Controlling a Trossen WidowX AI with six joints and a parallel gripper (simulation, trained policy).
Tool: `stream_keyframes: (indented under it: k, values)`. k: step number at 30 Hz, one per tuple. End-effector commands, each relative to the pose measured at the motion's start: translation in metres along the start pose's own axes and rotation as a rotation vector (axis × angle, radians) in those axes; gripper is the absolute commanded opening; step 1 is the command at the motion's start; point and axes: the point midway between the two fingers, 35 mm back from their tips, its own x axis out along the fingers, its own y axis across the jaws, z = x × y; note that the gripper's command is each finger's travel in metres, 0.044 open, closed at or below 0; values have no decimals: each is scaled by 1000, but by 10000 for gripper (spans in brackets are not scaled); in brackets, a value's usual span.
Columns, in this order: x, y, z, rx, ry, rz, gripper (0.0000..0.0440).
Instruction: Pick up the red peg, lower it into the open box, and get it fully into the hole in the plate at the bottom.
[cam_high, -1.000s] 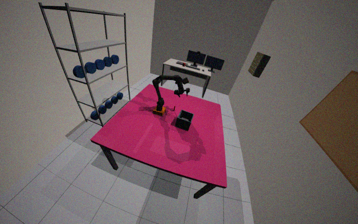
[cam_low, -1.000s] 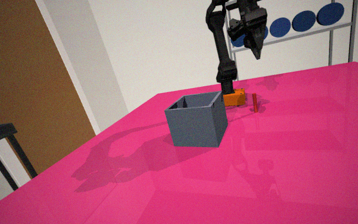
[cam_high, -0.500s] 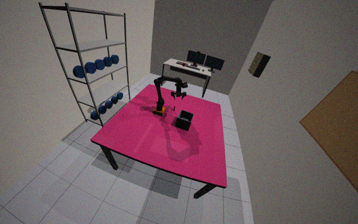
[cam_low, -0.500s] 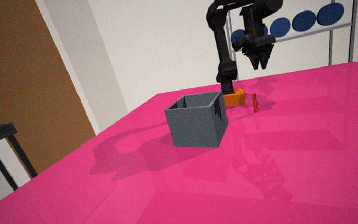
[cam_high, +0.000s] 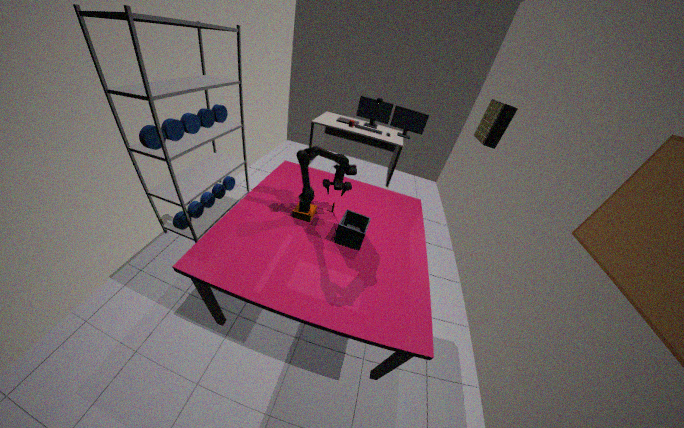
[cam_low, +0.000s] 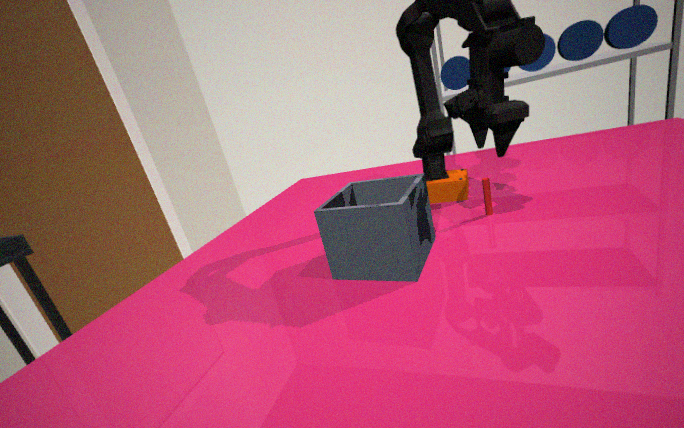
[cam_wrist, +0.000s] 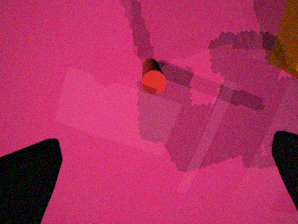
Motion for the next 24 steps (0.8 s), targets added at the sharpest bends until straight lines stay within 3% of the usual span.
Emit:
stream_keyframes:
  k: [1, 19, 24]
  values:
    - [11, -3, 0, -25, -4, -26, 440]
    - [74, -5, 16, -2, -48, -39, 439]
    - [87, -4, 19, 11, -59, -26, 421]
